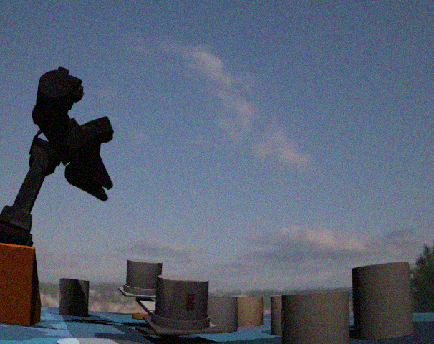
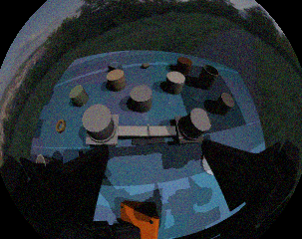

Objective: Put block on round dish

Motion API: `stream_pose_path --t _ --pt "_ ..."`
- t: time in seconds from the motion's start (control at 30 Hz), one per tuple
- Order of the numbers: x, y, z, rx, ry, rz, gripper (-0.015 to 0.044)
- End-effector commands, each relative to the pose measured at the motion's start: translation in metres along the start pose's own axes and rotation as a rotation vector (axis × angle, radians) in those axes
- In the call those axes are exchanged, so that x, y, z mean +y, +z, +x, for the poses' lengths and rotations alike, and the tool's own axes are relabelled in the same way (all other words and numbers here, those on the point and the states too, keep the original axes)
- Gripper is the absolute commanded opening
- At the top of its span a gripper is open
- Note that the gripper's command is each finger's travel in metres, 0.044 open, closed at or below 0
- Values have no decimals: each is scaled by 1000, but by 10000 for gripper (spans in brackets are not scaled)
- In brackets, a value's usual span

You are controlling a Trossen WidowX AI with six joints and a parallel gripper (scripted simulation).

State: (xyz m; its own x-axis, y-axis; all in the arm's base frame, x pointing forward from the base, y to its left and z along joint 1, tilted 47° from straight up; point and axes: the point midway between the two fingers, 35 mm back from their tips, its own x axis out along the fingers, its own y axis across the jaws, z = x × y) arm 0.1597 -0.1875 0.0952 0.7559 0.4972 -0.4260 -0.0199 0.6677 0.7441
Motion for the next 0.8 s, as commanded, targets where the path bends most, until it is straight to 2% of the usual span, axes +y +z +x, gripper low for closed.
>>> stream_pose_path --t 0.0,0.43,0.77 --pt "-8 4 5 50 9 96 440" --pt "-38 13 36 258 -15 484 440" --pt "-65 21 64 398 -114 775 440"
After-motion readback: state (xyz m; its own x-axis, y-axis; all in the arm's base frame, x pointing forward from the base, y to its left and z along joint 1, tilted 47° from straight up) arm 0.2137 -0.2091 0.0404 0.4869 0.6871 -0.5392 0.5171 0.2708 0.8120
